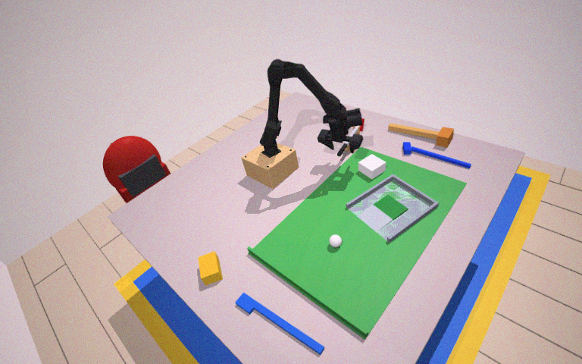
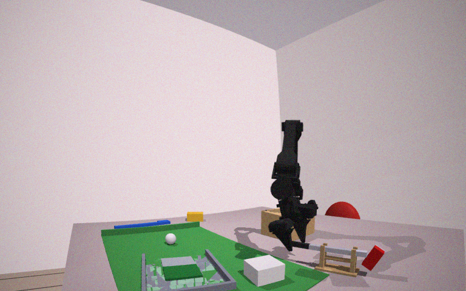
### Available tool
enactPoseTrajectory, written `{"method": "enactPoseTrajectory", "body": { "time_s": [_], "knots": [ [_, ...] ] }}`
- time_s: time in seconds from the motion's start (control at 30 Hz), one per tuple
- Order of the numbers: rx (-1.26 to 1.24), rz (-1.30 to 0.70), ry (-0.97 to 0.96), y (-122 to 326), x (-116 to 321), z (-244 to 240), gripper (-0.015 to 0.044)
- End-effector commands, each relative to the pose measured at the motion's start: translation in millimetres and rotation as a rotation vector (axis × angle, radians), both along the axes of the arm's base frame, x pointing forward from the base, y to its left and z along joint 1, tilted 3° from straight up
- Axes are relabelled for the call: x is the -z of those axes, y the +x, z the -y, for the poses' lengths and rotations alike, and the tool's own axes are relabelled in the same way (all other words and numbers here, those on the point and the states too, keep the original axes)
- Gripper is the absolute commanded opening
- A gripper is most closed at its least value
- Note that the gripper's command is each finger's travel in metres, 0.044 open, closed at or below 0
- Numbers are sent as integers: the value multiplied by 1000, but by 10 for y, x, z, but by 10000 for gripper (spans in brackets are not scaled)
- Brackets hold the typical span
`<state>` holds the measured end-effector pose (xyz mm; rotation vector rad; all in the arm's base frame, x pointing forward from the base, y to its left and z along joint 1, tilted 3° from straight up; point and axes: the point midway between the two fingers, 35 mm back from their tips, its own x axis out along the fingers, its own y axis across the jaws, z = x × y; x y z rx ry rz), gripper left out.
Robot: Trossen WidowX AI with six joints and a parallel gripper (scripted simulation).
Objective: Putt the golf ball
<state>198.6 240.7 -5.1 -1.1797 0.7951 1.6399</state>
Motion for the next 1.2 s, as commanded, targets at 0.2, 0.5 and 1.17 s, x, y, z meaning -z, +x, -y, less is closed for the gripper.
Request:
{"method": "enactPoseTrajectory", "body": {
  "time_s": [0.2, 0.5, 1.17],
  "knots": [
    [4, -6, -10, -14, 167, 10, 440],
    [4, -6, -10, -19, 269, 6, 440],
    [-2, -2, -1, -9, 236, -11, 99]
  ]
}}
